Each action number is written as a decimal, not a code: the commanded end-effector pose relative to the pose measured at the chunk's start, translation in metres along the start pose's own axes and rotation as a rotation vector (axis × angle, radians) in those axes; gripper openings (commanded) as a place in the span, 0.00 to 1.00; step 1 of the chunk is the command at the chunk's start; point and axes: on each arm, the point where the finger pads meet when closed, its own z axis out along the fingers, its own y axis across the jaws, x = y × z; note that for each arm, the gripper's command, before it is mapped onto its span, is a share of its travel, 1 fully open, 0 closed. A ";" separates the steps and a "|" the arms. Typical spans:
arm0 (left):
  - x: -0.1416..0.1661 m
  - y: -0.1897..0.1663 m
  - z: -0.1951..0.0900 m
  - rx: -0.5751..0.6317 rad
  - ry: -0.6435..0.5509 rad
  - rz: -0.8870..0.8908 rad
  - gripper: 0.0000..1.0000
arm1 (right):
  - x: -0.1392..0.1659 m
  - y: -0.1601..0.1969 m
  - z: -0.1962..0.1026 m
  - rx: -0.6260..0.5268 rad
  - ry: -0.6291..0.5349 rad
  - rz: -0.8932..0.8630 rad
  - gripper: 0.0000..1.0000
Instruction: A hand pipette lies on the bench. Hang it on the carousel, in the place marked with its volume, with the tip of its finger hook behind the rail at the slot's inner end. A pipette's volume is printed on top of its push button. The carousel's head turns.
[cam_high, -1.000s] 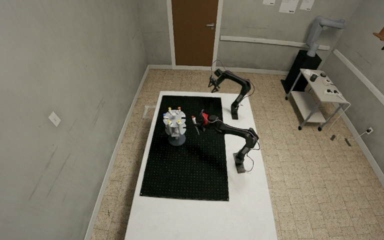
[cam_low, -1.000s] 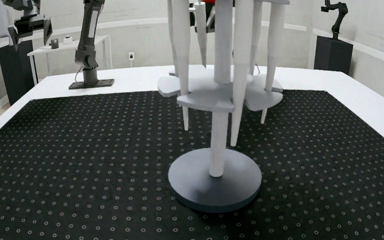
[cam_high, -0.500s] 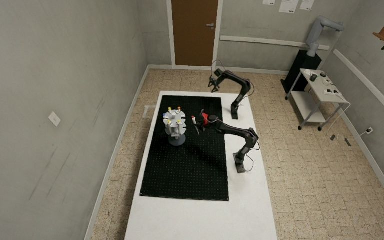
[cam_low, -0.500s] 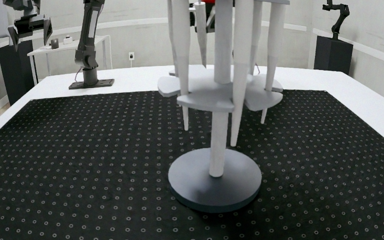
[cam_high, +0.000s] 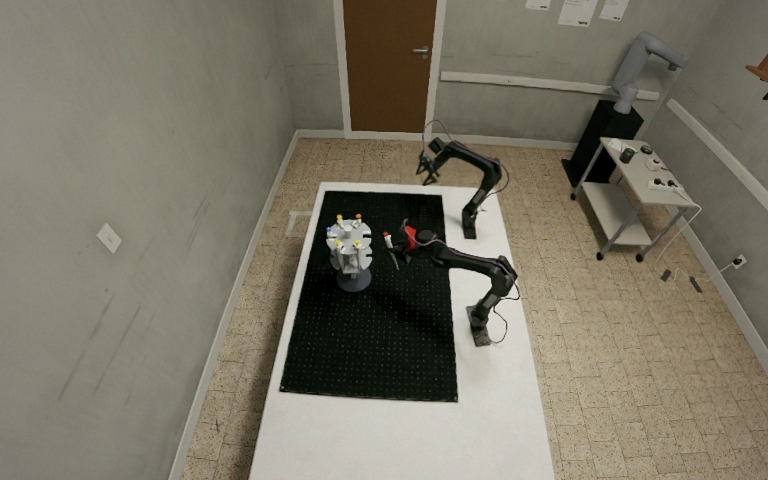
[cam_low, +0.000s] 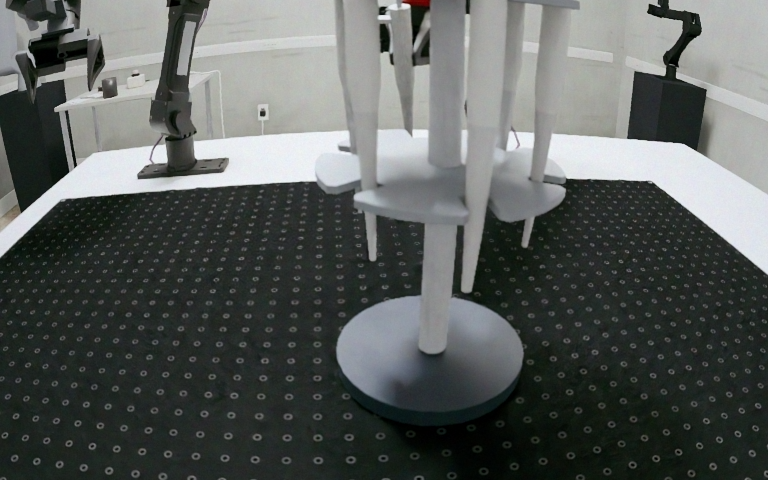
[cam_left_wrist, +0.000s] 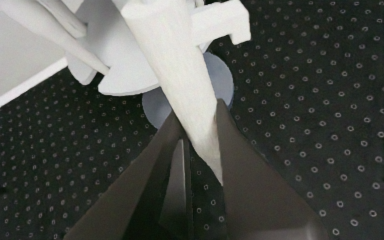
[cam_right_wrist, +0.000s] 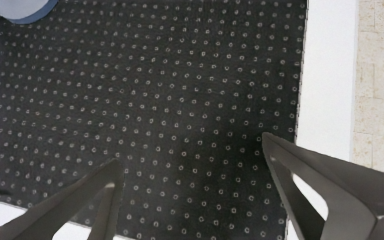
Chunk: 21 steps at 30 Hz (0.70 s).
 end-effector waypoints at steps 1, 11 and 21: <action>-0.032 0.002 -0.001 -0.004 -0.083 -0.013 0.12 | -0.007 -0.004 -0.004 0.009 -0.024 -0.012 1.00; -0.030 0.005 0.006 -0.010 -0.290 0.000 0.12 | -0.007 -0.004 -0.004 0.009 -0.024 -0.012 1.00; -0.059 0.001 0.003 -0.001 -0.337 -0.007 0.12 | -0.007 -0.004 -0.004 0.009 -0.024 -0.012 1.00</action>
